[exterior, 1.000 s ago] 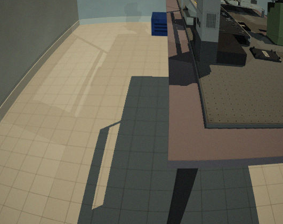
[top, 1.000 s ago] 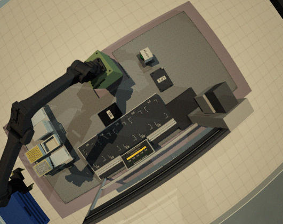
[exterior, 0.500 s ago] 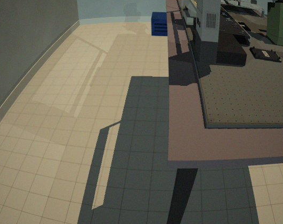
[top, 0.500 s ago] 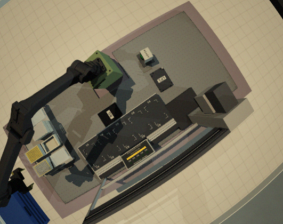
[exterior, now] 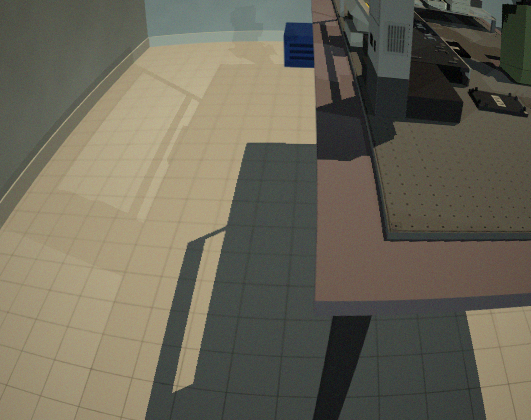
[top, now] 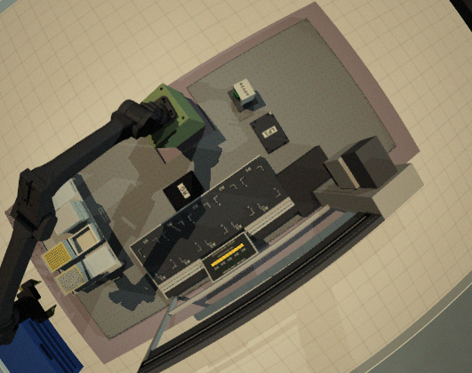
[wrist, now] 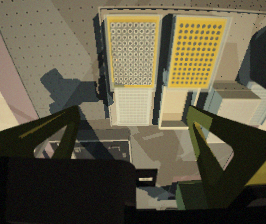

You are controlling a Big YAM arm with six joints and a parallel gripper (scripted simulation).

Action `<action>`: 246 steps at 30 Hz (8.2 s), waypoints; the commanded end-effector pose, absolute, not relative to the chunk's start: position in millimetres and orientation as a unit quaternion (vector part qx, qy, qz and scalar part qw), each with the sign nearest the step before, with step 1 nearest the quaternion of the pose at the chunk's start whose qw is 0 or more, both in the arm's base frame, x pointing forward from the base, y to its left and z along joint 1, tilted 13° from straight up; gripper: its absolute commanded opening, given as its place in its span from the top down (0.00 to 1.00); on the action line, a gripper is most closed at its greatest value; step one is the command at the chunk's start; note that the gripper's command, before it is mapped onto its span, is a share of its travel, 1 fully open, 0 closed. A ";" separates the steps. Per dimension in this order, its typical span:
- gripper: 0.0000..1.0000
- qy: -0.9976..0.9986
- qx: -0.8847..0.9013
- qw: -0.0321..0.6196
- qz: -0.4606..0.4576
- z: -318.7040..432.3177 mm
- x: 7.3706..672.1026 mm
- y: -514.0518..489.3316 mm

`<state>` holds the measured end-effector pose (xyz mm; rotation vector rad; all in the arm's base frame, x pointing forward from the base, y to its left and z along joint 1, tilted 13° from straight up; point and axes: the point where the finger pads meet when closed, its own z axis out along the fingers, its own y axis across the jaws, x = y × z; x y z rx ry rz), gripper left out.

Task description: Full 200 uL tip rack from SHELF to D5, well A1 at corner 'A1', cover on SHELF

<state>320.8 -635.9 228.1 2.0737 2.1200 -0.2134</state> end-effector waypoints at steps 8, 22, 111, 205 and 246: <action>0.00 0.708 0.690 0.122 -0.083 274.2 323.5 -641.8; 0.00 0.710 0.694 0.093 -0.074 219.9 319.1 -646.1; 0.00 0.706 0.693 0.120 -0.083 133.0 323.1 -678.3; 1.00 0.706 0.690 0.134 -0.086 152.3 336.4 -678.8; 1.00 0.707 0.690 0.128 -0.085 202.9 332.7 -658.5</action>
